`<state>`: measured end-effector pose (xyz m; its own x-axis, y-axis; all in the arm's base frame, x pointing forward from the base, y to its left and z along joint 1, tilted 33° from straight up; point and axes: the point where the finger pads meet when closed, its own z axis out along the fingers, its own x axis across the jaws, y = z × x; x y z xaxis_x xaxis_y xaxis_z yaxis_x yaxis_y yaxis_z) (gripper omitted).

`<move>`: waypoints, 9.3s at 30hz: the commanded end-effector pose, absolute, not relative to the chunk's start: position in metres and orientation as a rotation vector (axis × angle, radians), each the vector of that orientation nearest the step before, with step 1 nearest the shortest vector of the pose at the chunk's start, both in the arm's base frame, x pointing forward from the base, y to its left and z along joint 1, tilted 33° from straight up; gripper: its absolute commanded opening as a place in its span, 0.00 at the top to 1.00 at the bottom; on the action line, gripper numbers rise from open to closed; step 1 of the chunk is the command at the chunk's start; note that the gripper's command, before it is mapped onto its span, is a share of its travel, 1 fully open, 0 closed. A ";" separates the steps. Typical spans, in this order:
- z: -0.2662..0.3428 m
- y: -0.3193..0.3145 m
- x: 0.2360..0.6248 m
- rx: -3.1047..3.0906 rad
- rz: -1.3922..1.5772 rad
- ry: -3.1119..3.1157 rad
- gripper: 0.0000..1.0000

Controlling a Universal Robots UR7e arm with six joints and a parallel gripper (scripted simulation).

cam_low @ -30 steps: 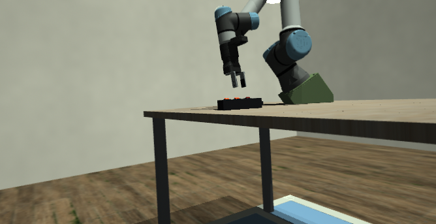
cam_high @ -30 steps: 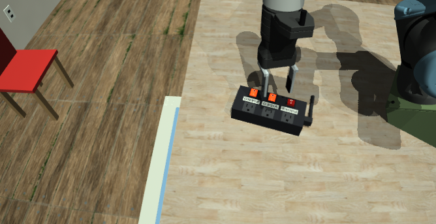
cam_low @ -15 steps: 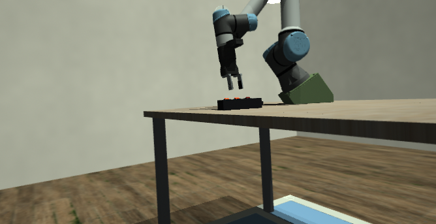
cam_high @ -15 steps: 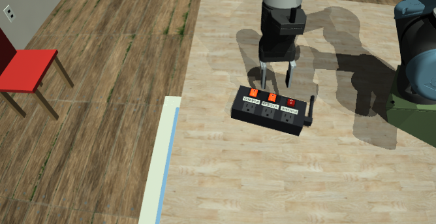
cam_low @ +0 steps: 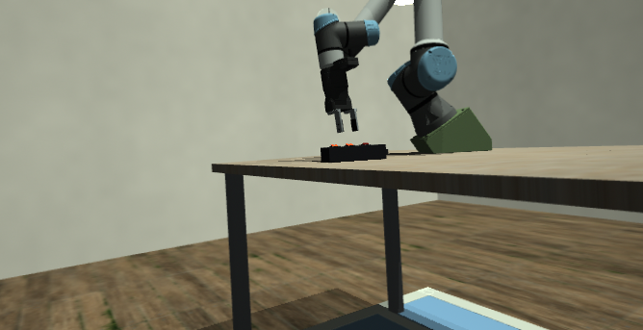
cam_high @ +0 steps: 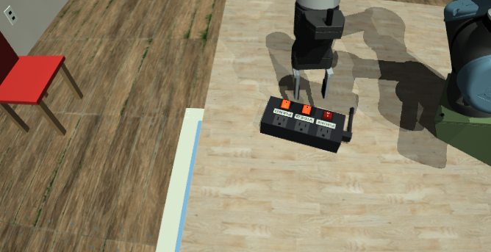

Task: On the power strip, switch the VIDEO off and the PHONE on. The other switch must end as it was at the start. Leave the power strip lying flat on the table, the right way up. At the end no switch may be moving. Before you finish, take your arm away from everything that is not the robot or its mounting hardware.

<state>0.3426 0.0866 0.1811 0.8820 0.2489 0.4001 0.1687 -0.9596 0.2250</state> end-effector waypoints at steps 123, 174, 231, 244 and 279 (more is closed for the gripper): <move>0.215 0.113 0.304 2.825 0.849 -0.826 0.00; 0.167 0.106 0.297 2.141 0.866 -2.462 0.00; 0.161 0.105 0.301 2.141 0.866 -2.462 1.00; 0.148 0.102 0.308 2.141 0.866 -2.462 1.00; 0.130 0.097 0.319 2.141 0.866 -2.462 1.00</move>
